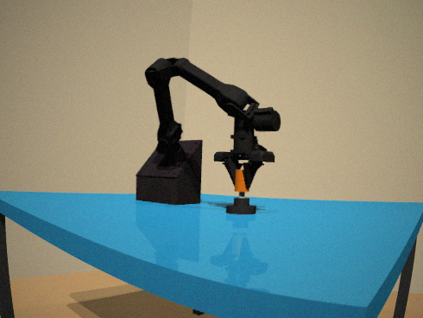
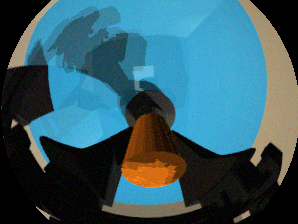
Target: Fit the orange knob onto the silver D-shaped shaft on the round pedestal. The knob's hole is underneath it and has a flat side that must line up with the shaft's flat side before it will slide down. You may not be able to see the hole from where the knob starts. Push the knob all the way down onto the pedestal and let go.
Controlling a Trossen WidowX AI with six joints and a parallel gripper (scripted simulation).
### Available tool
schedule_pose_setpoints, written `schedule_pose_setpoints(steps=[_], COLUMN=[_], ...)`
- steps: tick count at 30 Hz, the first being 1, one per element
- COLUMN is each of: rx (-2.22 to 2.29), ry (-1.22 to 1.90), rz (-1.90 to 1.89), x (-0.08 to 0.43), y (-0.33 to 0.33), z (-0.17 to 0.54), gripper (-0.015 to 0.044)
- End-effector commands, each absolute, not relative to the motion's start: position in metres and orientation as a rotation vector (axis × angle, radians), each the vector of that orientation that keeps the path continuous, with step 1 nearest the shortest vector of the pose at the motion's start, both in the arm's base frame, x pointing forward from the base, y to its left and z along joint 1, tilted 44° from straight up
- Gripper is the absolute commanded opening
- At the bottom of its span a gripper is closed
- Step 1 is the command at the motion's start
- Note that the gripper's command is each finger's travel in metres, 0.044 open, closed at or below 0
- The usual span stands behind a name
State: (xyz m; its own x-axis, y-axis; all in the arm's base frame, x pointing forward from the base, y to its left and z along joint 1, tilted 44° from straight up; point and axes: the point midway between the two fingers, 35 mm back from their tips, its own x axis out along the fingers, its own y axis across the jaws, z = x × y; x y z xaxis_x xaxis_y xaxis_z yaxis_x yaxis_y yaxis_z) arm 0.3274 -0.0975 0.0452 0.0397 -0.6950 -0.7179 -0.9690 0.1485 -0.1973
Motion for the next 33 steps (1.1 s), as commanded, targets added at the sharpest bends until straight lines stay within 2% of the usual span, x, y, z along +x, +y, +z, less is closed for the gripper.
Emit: schedule_pose_setpoints(steps=[1,17,24,33], rx=[-1.618,-1.618,-1.756,-1.763], ry=[1.713,1.712,1.709,1.708], rz=[0.484,0.485,0.673,0.683], x=[0.3293,0.3276,0.3251,0.3250], y=[-0.0990,-0.0944,-0.0935,-0.0953], z=[0.0452,0.0469,0.0456,0.0449], gripper=[0.0000,0.0000,0.0000,0.0000])
